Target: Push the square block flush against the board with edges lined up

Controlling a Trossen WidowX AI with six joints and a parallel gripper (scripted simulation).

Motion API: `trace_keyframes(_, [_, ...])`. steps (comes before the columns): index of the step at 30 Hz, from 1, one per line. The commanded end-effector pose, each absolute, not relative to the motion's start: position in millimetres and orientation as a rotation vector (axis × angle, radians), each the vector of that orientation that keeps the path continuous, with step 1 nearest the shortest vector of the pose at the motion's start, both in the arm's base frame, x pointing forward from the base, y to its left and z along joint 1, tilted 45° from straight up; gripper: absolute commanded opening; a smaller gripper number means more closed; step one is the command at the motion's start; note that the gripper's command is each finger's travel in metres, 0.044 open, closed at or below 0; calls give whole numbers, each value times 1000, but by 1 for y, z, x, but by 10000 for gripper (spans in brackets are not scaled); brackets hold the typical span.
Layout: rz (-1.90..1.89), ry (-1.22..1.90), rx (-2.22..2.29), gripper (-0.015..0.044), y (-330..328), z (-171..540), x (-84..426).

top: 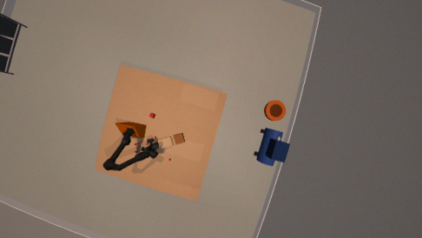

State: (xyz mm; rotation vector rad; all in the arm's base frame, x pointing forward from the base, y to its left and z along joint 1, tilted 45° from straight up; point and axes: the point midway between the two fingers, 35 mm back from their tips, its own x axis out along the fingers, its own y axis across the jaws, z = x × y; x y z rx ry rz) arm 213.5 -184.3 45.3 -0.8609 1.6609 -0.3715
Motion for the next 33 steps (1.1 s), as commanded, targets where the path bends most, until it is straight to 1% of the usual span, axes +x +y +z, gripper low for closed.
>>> trace_keyframes(1, [-360, 1671, -861, 0, -198, 31, 211])
trace_keyframes(5, [-362, 1669, -870, 0, -222, 7, 206])
trace_keyframes(33, [-361, 1667, -867, 0, -217, 0, 235])
